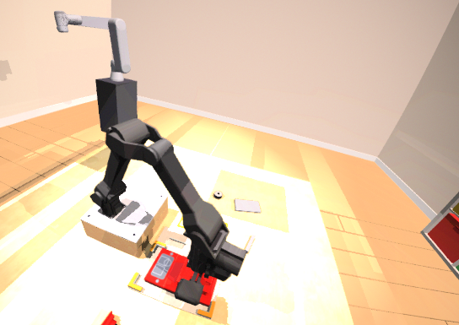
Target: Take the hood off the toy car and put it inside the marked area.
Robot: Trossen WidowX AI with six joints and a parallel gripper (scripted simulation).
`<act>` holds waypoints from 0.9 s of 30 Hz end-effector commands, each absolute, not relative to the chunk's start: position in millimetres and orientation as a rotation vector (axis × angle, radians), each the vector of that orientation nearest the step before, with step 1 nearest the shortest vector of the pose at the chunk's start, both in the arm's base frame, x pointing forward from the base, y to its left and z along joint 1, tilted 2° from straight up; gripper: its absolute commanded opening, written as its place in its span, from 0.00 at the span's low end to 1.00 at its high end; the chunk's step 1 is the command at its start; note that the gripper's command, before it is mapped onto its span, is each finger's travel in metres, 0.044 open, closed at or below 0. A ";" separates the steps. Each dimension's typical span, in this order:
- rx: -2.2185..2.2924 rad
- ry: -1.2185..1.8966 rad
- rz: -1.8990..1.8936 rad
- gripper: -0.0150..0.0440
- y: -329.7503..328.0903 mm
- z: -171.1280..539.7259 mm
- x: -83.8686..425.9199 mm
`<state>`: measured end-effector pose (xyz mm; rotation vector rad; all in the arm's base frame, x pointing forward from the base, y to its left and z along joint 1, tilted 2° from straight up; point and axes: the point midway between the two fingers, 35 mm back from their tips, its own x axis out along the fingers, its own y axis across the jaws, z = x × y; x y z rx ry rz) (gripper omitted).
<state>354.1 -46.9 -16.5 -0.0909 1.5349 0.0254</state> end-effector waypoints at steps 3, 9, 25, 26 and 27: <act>-0.091 1.534 0.025 0.53 -46.9 -14.7 354.3; -0.091 1.534 0.025 0.26 -46.7 -10.8 354.3; -0.091 1.535 0.025 0.25 -46.2 -0.2 354.1; -0.091 1.535 0.025 0.25 -46.2 0.5 354.1; -0.091 1.535 0.025 0.25 -46.2 1.2 354.1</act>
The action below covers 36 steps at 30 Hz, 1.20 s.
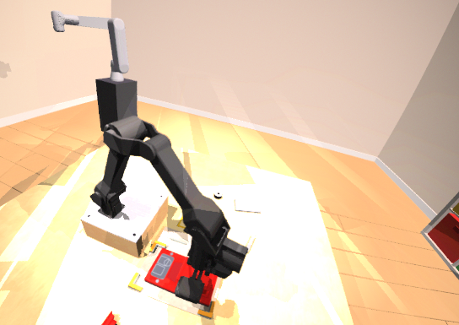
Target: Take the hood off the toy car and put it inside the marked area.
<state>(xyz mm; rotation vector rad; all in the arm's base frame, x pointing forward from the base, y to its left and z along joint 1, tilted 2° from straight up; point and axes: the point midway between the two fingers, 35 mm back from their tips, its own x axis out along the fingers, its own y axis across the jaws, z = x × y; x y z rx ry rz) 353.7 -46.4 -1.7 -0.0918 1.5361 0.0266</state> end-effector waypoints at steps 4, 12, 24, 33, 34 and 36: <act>-0.091 1.535 0.025 0.25 -46.0 3.8 354.0; -0.091 1.535 0.025 0.25 -45.8 8.8 353.7; -0.091 1.535 0.026 0.25 -44.1 48.4 353.1; -0.098 1.532 0.035 0.25 -35.8 49.7 353.1; -0.100 1.531 0.038 0.25 -32.1 49.8 353.1; -0.104 1.530 0.045 0.25 -24.0 50.0 353.0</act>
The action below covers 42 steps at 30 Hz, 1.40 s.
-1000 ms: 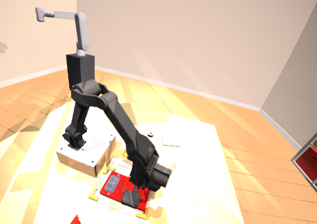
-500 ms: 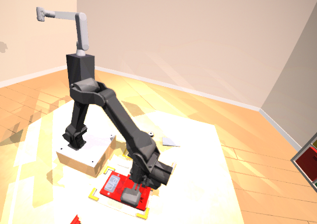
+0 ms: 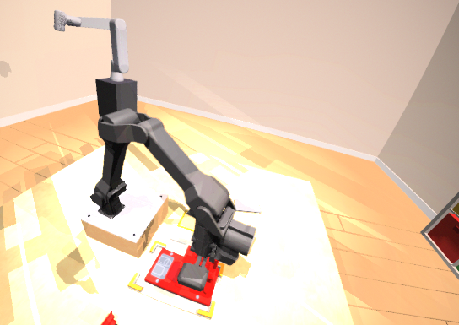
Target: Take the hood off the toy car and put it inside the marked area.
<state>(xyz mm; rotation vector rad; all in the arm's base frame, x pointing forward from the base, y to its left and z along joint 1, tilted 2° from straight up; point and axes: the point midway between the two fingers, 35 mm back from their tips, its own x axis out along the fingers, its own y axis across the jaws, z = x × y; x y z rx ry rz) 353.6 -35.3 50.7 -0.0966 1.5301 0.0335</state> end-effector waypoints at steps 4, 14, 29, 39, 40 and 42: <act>-0.107 1.528 0.054 0.25 -8.1 49.9 352.2; -0.105 1.530 0.063 0.25 31.2 49.2 347.4; -0.092 1.534 0.056 0.25 86.0 48.5 332.6; -0.092 1.531 0.055 0.25 119.9 47.7 318.4; -0.092 1.530 0.055 0.25 123.1 47.7 316.8; -0.090 1.531 0.054 0.25 129.5 47.6 313.5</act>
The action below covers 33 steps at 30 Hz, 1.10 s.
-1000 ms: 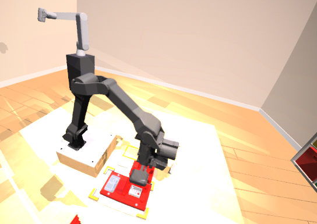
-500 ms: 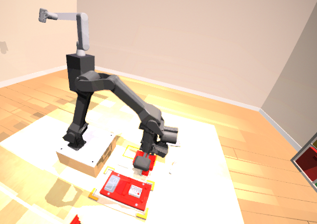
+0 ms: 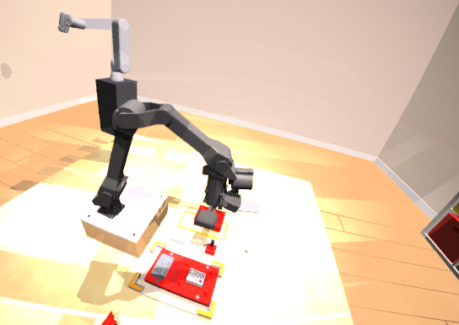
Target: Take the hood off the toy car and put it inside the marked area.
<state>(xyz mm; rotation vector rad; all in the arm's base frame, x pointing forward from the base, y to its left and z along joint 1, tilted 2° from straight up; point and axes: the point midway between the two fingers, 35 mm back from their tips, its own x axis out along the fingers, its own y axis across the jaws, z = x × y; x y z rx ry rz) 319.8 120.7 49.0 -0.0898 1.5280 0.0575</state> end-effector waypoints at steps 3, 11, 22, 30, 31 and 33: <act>-0.086 1.533 0.051 0.25 139.4 47.5 307.9; -0.075 1.540 0.043 0.25 164.3 47.4 291.9; -0.074 1.540 0.042 0.25 166.4 43.3 291.0; -0.074 1.540 0.042 0.25 166.6 38.2 291.6; -0.074 1.540 0.042 0.25 166.6 37.5 291.6; -0.074 1.540 0.042 0.25 166.6 36.3 291.8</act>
